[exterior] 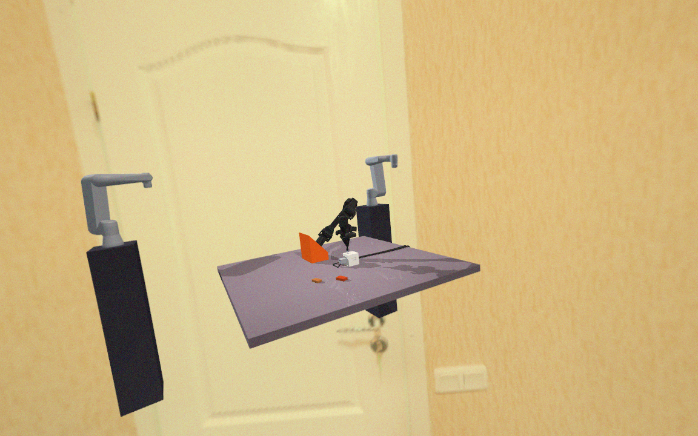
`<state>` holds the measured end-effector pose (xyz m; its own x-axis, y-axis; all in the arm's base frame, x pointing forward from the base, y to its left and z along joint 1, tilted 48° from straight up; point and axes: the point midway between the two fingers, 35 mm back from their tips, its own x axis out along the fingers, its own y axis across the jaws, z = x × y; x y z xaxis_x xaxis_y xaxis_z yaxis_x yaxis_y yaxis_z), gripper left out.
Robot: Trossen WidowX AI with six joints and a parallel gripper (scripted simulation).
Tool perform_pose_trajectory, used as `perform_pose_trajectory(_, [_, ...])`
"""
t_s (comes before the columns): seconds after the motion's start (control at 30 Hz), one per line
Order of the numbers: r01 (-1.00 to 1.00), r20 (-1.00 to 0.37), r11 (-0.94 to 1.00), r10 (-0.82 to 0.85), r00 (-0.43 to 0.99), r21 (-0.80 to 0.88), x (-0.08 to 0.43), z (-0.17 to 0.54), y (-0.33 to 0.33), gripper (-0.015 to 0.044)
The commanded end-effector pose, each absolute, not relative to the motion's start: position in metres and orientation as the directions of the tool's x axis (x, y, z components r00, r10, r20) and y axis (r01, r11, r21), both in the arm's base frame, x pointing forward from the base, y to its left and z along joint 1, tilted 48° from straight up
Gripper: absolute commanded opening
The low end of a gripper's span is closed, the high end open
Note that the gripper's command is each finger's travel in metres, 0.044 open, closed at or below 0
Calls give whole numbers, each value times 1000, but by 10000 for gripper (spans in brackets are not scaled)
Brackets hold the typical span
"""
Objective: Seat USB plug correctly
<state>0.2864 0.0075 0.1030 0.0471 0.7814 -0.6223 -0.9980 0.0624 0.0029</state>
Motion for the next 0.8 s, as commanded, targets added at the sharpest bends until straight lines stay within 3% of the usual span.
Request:
perform_pose_trajectory(0.0, [-998,-617,59,785,50,-5,287,103,8,0])
perform_pose_trajectory(0.77, [-998,-604,59,795,51,-7,287,102,11,0])
